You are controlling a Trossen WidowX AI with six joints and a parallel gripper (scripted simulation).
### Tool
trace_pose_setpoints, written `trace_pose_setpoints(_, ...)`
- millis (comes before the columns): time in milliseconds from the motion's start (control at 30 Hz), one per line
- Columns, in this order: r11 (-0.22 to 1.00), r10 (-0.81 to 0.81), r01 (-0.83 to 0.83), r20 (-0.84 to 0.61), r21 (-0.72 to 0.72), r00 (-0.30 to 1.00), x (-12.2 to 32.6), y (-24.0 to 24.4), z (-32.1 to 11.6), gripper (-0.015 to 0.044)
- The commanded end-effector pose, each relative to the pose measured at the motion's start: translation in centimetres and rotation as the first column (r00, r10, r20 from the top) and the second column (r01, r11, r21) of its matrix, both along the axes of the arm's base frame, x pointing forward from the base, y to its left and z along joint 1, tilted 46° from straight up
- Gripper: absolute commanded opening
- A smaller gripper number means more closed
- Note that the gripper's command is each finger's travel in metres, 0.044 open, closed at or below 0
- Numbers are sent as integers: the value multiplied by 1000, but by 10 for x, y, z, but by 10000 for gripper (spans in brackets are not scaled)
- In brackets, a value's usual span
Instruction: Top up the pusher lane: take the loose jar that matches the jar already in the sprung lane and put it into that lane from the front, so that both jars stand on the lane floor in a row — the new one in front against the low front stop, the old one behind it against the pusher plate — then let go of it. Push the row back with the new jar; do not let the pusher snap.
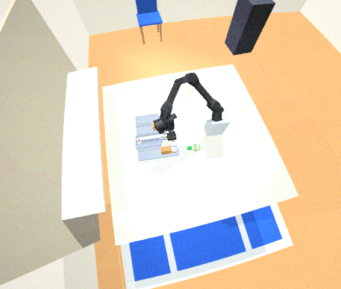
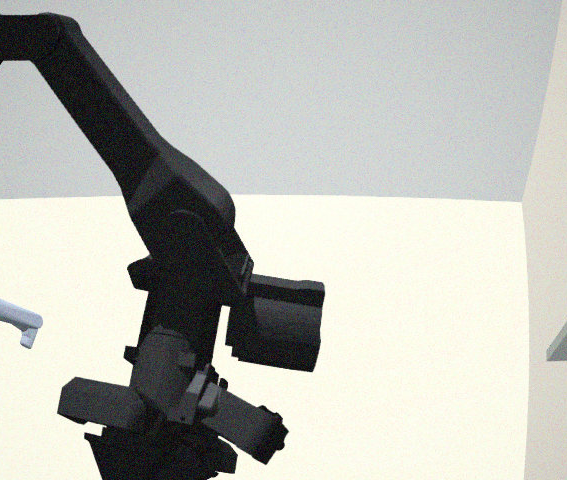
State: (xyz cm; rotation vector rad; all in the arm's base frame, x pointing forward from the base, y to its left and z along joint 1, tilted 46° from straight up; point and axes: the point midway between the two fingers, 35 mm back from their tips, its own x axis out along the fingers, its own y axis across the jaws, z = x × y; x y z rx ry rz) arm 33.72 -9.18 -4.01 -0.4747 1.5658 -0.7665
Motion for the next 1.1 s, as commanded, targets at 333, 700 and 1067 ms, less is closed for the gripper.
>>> trace_pose_setpoints(333, 1000, 0, 0, 16, -11, 1000, 2, -8, -3, 0)
trace_pose_setpoints(700, 1000, 0, 0, 16, -11, 1000, 1, -11, -6, 0)
trace_pose_setpoints(1067, 1000, 0, 0, 16, -11, 1000, 0, -13, -9, 0)
